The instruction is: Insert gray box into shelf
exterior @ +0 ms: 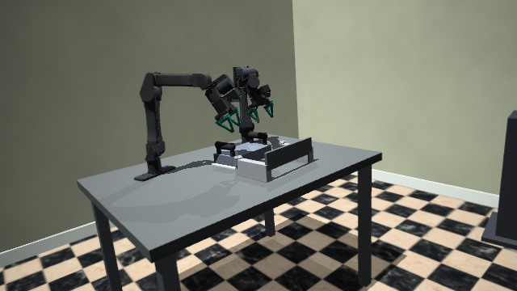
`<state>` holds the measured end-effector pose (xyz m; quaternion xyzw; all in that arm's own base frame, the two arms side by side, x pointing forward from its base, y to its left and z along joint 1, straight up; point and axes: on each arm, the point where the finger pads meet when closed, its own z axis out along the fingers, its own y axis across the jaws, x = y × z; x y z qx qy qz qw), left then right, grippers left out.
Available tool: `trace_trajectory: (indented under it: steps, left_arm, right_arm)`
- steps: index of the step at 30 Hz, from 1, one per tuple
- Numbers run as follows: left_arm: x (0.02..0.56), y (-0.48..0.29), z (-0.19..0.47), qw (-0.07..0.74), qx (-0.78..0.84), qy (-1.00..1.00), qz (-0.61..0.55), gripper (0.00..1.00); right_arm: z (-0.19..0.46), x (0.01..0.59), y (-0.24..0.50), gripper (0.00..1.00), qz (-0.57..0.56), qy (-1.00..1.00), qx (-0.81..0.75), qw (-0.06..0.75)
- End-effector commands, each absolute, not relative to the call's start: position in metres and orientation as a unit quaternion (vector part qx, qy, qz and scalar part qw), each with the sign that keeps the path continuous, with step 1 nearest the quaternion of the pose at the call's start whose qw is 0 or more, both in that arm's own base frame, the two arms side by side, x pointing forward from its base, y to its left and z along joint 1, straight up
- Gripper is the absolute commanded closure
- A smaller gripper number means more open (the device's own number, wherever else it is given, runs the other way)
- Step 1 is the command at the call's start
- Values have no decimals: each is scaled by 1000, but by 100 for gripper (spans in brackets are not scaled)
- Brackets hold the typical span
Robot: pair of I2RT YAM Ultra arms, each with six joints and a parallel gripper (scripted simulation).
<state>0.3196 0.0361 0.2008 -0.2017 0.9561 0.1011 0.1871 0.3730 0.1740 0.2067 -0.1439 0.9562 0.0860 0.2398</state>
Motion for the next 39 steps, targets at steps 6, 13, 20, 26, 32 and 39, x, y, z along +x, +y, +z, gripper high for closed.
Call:
trace_trajectory:
  steps: [6,13,20,26,32,39]
  left_arm:
    - [297,20,204,218,-258,938,73,0]
    - [253,5,181,185,-289,938,59,0]
    - [237,-4,169,198,-313,928,39,0]
    - [229,-2,169,185,-300,934,50,0]
    - [229,-2,176,190,-293,936,48,0]
    - [233,2,152,169,-297,938,61,0]
  right_arm:
    - [198,325,189,0,52,978,-14,201]
    - [176,275,202,0,7,982,56,179]
    - [169,242,208,0,-22,977,97,191]
    - [167,244,224,0,-15,980,70,185]
    - [140,246,219,0,-22,984,60,167]
    - [149,250,217,0,-11,981,64,181]
